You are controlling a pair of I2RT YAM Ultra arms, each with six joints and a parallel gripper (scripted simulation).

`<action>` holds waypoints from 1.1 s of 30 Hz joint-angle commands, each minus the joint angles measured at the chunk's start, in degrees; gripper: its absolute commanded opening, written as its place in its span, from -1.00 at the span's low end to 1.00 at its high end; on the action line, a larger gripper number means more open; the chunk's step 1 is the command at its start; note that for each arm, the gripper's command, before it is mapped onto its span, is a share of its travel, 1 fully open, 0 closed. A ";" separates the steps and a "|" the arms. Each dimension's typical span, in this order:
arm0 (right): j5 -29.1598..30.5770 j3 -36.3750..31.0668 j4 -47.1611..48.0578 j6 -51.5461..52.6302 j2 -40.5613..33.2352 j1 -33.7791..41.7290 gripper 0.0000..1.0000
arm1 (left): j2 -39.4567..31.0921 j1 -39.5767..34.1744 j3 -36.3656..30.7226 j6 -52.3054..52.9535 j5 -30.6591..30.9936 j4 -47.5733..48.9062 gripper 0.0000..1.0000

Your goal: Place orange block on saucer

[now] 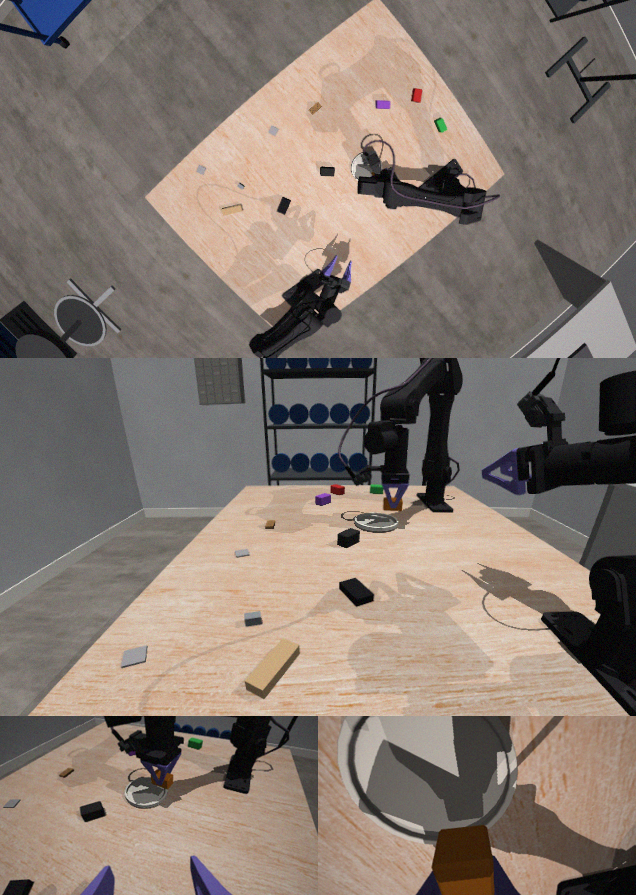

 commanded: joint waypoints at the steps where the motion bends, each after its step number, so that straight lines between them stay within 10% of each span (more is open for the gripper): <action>1: 0.24 2.03 -0.07 -0.59 -0.99 0.04 -0.50 | -0.66 -0.27 0.66 -0.45 -0.86 2.26 0.11; 33: 0.80 4.57 7.40 -5.43 8.80 -4.59 -0.50 | -0.56 -0.27 0.65 -0.19 -0.39 1.65 0.11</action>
